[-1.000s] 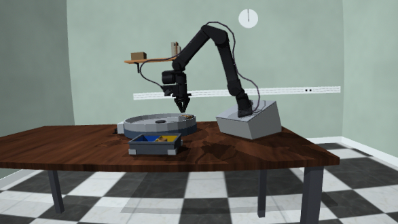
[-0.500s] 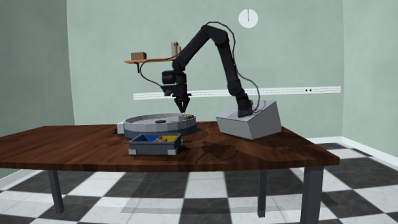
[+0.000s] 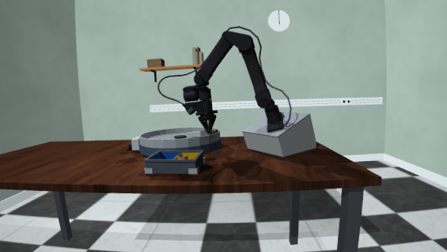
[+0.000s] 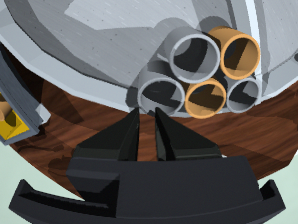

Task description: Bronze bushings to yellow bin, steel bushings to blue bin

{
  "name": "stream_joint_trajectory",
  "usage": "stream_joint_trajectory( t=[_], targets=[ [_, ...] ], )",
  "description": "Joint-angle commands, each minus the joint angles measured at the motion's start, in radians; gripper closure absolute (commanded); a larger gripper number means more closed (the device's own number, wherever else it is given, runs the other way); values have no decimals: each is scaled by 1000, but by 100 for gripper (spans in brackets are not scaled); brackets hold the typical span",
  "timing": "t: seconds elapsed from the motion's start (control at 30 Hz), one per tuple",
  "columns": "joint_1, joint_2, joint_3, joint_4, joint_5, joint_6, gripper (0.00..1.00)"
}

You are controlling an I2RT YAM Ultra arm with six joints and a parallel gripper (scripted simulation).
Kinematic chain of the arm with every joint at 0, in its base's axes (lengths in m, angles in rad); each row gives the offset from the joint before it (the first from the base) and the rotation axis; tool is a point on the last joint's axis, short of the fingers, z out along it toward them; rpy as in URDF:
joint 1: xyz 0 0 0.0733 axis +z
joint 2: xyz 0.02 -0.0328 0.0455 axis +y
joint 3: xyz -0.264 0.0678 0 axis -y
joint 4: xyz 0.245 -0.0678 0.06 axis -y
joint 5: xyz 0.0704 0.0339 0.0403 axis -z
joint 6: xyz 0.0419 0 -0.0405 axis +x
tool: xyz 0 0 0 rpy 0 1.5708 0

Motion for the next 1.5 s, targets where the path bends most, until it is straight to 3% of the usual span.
stream_joint_trajectory(
  t=[0.0, 0.17, 1.2, 1.47],
  targets=[
    [-14, -42, 32, 51, 6, 13, 86],
    [-13, -11, 32, 55, 3, 11, 86],
    [-16, 1, 36, 55, 2, 7, 86],
    [-17, -30, 42, 44, 1, 2, 86]
  ],
)
